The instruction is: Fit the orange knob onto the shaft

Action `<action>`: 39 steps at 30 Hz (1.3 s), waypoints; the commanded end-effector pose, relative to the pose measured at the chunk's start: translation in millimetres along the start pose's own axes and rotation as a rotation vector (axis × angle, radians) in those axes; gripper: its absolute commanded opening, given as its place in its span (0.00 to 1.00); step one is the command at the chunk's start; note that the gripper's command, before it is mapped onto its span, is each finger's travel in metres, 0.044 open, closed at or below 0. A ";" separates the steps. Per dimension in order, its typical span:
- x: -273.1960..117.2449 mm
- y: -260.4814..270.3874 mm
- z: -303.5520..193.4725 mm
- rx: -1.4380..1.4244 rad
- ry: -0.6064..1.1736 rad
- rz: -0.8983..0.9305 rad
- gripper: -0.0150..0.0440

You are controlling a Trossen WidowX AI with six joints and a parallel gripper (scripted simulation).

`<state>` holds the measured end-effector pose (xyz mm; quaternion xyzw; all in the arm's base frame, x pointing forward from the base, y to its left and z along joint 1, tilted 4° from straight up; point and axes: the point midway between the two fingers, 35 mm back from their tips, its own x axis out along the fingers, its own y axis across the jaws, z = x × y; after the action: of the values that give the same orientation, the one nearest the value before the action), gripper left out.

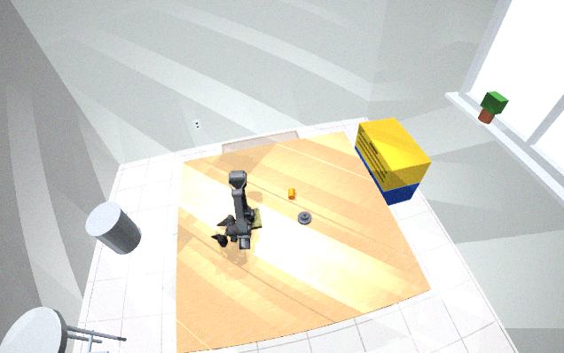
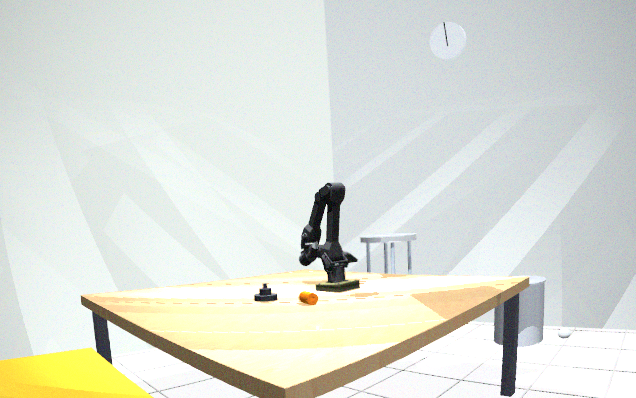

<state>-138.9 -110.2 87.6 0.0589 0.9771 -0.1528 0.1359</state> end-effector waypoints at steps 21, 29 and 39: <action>-255.6 -7.1 89.1 0.136 -0.856 0.097 1.00; -340.5 73.7 73.8 0.013 -0.974 0.290 1.00; -396.6 196.2 16.4 -0.170 -0.938 0.493 1.00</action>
<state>258.7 -14.2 114.4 0.1664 0.7733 -0.0868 0.6057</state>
